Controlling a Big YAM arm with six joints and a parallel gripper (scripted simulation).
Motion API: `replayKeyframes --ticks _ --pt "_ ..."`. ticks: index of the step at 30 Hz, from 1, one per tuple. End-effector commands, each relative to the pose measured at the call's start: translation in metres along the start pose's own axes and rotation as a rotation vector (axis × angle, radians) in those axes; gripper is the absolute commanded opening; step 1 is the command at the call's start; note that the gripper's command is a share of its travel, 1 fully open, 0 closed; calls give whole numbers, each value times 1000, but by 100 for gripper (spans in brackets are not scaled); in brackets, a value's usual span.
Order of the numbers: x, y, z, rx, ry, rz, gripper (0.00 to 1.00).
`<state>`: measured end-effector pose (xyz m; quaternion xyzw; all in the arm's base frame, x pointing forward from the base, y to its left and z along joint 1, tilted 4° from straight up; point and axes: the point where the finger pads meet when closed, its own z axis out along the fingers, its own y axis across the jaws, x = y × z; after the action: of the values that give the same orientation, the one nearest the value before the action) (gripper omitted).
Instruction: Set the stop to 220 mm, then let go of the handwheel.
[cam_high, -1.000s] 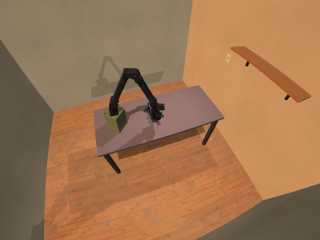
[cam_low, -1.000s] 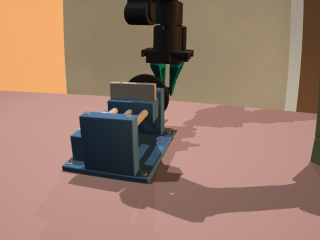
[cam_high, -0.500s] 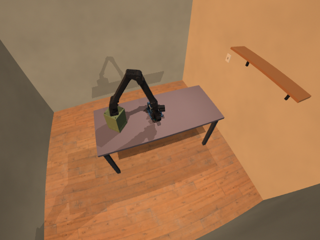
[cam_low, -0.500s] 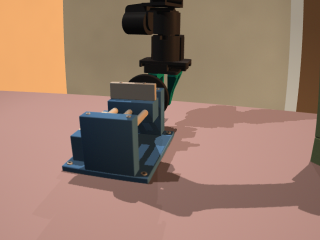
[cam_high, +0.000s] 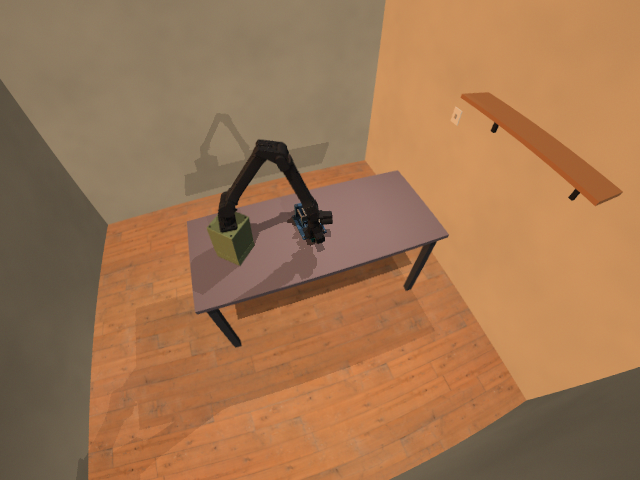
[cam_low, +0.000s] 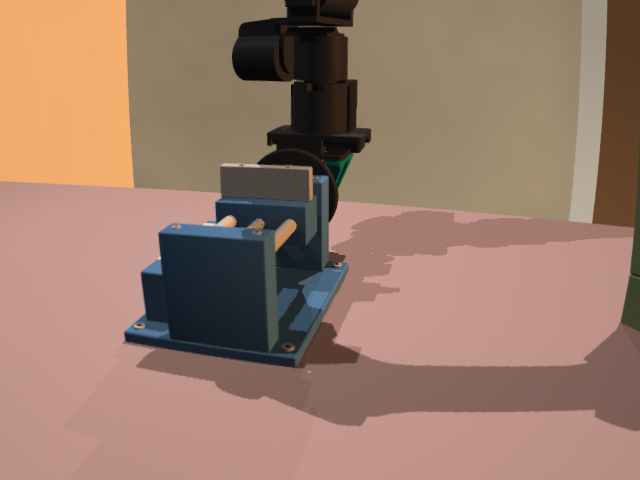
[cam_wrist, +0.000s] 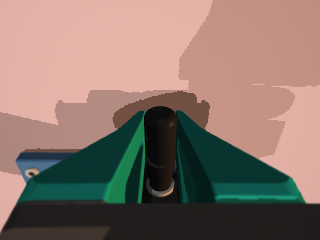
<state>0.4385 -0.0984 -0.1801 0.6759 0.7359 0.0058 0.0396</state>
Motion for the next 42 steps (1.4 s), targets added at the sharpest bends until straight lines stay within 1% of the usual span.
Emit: replayKeyframes --ticks 1,7,11,17,20,26,28,34,37,42 --pt "-8 9 5 0 -12 15 6" --pt "0 21 8 3 -10 3 6" --pt "-2 29 10 -4 -10 7 6" --pt "-7 30 10 -8 -14 13 6" --pt "-4 30 10 2 -11 11 6" --pt "1 45 8 -1 -7 3 6" --pt "0 51 7 -14 -11 3 6" --pt "-2 53 7 -18 -12 6 6" --pt "0 52 6 -7 -9 3 6" --pt "0 58 2 -8 -9 3 6"
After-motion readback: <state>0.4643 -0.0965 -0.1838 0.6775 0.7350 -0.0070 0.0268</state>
